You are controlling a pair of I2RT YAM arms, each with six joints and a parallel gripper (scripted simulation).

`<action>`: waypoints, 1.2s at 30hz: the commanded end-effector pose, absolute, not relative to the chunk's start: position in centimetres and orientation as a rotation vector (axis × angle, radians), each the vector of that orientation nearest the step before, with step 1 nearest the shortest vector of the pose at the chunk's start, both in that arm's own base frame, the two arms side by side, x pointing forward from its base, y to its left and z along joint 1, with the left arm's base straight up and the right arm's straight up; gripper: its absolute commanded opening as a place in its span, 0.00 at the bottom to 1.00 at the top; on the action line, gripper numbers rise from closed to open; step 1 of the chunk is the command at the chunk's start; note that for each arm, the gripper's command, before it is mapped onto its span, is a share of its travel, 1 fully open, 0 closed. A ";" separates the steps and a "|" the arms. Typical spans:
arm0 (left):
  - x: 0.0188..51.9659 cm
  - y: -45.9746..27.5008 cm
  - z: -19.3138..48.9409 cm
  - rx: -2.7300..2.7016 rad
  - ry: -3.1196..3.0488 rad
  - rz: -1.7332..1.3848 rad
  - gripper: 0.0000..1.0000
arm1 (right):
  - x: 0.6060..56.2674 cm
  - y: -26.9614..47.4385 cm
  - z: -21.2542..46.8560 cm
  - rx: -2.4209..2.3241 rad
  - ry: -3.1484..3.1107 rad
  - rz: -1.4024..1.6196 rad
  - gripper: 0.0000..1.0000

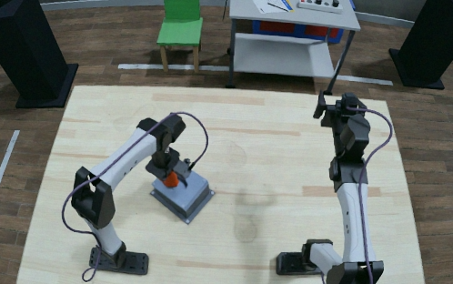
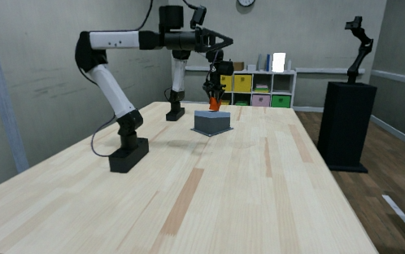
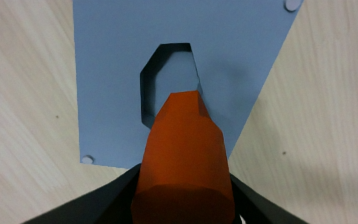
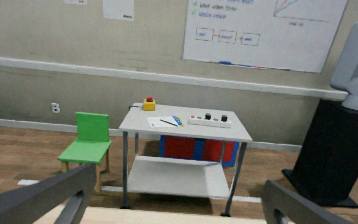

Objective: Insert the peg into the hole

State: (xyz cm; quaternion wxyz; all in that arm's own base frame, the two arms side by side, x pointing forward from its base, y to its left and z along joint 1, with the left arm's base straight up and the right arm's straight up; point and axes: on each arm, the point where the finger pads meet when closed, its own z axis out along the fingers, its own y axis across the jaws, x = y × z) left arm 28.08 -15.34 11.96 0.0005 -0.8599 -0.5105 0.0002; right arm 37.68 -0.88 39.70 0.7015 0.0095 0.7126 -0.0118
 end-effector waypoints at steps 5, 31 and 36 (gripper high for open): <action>28.9 -15.9 14.1 -2.765 -1.640 -0.059 0.11 | 37.5 -0.9 40.5 0.024 1.565 -0.026 1.00; 28.3 -15.4 18.6 -2.721 -1.616 -0.044 0.40 | 34.5 11.4 30.4 -0.883 1.831 0.299 1.00; 28.8 -15.8 19.1 -2.743 -1.623 -0.099 0.40 | 32.6 13.9 29.0 -1.062 1.813 0.435 1.00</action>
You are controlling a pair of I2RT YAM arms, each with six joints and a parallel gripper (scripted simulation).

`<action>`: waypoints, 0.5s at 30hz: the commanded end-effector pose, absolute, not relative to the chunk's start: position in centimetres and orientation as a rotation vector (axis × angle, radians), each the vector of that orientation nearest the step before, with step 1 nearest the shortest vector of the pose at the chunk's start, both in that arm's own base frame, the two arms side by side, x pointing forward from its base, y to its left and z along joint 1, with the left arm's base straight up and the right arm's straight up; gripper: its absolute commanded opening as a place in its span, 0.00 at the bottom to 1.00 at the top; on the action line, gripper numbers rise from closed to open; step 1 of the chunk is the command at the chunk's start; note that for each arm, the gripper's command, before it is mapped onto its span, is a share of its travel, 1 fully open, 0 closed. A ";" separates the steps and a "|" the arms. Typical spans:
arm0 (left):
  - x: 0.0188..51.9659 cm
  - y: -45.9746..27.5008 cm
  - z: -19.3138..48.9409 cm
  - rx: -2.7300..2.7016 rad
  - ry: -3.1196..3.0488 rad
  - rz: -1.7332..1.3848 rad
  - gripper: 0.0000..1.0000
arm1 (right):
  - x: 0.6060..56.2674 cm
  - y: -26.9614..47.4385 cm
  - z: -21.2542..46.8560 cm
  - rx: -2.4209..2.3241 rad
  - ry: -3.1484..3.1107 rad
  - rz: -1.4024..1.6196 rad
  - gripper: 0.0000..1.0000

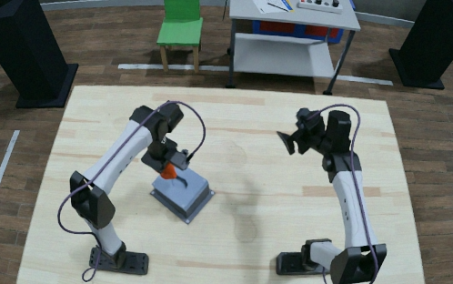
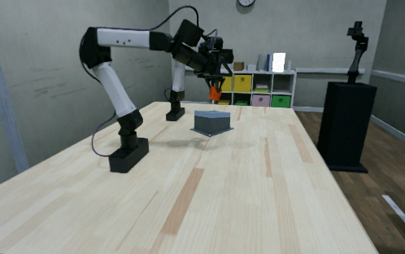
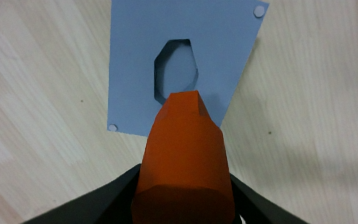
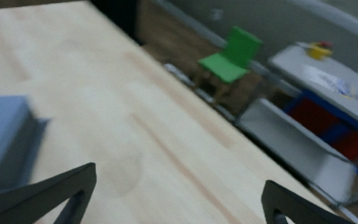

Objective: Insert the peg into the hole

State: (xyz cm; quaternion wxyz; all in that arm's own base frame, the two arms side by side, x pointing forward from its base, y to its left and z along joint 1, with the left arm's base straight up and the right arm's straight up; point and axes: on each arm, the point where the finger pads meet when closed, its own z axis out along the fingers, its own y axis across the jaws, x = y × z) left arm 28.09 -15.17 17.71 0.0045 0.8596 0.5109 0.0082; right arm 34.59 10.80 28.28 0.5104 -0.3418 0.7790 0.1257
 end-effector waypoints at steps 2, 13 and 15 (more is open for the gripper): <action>29.1 -16.1 19.7 2.640 1.548 0.155 0.40 | 31.3 15.5 28.4 -1.169 1.786 0.535 1.00; 28.1 -17.7 18.4 2.686 1.434 0.321 0.40 | 25.4 20.7 28.2 -1.454 1.578 0.976 1.00; 28.0 -17.8 18.3 2.693 1.426 0.320 0.40 | 25.3 20.9 28.3 -1.460 1.570 0.992 1.00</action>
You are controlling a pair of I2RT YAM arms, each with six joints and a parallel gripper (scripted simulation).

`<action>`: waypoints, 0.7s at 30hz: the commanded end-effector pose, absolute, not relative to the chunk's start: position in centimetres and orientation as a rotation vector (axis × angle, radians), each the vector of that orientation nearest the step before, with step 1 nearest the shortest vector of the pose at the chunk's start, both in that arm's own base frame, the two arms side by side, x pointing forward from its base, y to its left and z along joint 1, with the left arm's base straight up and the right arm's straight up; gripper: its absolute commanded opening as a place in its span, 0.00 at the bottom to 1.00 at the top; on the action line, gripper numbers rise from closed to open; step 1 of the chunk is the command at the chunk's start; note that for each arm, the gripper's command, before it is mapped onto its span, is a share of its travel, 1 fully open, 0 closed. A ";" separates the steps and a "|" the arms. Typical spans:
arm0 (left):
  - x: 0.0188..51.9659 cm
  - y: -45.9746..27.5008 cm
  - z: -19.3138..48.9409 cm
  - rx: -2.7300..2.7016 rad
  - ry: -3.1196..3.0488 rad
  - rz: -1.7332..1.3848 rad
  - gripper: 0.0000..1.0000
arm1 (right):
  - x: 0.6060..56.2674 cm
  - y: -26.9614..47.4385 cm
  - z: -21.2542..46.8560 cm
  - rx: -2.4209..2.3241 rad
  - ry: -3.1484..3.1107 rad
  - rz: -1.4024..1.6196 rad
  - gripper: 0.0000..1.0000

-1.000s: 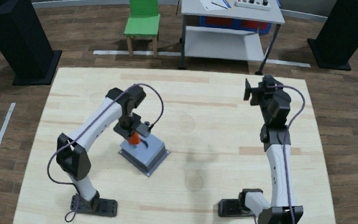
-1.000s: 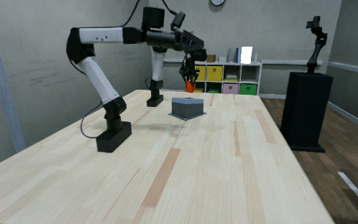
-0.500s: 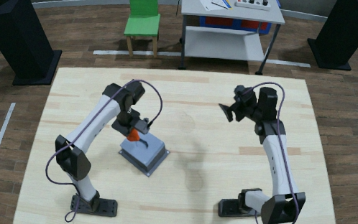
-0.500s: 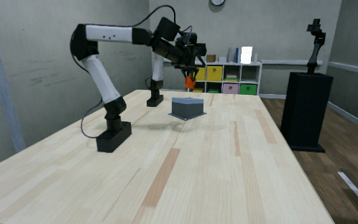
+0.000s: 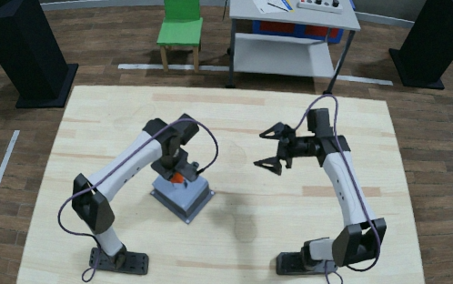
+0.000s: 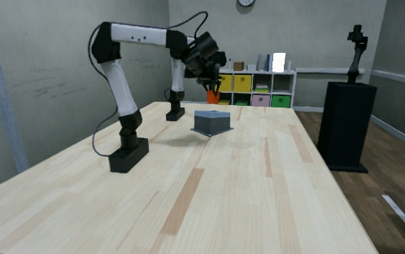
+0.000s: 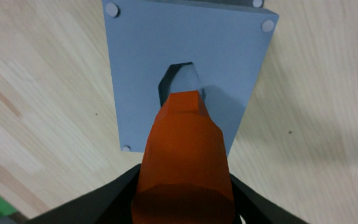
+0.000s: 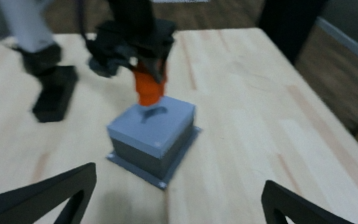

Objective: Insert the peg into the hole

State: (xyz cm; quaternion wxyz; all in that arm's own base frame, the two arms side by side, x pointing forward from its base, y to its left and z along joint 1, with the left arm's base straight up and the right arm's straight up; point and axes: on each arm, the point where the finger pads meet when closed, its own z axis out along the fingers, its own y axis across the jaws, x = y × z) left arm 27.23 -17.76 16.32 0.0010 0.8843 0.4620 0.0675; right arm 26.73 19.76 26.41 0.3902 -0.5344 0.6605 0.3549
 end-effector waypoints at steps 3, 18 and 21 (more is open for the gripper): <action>27.6 -18.0 18.2 2.700 1.415 0.296 0.40 | 25.2 21.2 28.3 -1.471 1.557 1.015 1.00; 28.3 -18.5 18.3 2.688 1.412 0.304 0.40 | 25.8 21.2 28.0 -1.467 1.575 0.993 1.00; 28.9 -19.0 17.5 2.659 1.418 0.330 0.40 | 25.8 21.2 28.0 -1.467 1.575 0.993 1.00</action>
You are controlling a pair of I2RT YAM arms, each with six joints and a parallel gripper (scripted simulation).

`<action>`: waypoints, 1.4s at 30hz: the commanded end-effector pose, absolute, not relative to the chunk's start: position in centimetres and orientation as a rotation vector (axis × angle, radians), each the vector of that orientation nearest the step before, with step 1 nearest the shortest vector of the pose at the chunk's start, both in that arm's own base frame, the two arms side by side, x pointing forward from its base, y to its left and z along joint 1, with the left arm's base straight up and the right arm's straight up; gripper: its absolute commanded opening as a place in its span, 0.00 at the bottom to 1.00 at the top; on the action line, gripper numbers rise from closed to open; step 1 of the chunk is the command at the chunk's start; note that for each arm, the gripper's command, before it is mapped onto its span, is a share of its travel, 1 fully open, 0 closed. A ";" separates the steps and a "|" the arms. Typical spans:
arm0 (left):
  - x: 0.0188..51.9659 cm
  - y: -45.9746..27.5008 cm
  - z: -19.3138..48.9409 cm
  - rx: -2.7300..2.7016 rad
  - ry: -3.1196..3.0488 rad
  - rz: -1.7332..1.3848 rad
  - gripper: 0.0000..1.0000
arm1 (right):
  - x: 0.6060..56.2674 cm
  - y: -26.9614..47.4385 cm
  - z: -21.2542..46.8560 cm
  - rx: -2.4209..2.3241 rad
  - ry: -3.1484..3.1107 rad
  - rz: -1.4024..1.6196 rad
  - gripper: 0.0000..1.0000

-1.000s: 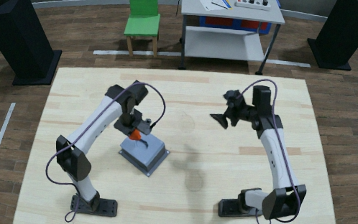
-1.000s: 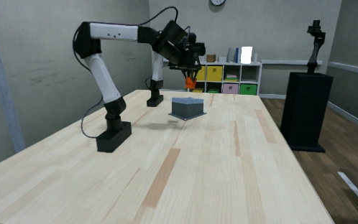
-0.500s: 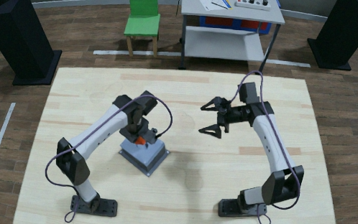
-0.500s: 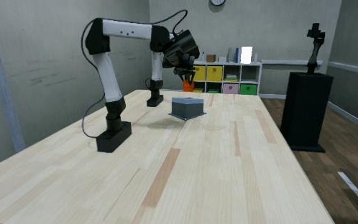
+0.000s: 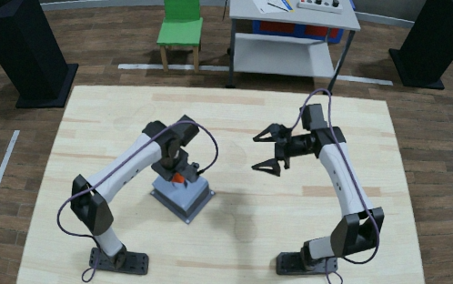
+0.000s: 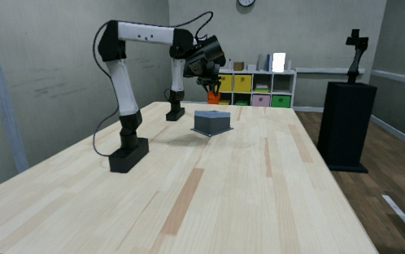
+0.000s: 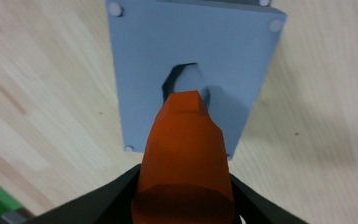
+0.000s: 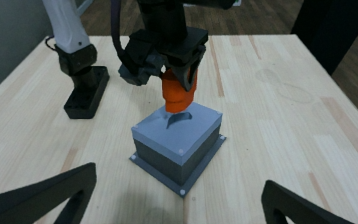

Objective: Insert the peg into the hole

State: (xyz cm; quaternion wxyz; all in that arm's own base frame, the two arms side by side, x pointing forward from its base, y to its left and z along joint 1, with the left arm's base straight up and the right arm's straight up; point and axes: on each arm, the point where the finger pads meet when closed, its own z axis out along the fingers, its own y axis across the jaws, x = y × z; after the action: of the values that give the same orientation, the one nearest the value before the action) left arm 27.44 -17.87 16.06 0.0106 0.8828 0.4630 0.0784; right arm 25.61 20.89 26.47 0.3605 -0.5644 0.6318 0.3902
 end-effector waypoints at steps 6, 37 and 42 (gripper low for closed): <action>27.9 -18.8 14.5 2.710 1.429 0.301 0.40 | 25.8 21.2 28.0 -1.467 1.575 0.993 1.00; 27.7 -19.0 14.4 2.716 1.423 0.286 0.40 | 25.8 21.2 28.0 -1.467 1.575 0.993 1.00; 27.5 -19.1 14.1 2.707 1.414 0.292 0.40 | 25.8 21.2 28.0 -1.467 1.575 0.993 1.00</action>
State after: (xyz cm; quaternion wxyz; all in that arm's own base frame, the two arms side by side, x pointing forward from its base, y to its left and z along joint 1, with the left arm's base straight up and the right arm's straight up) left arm 27.41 -18.45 13.29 0.0145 0.8824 0.4625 0.0851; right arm 25.56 20.88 26.46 0.3599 -0.5649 0.6315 0.3905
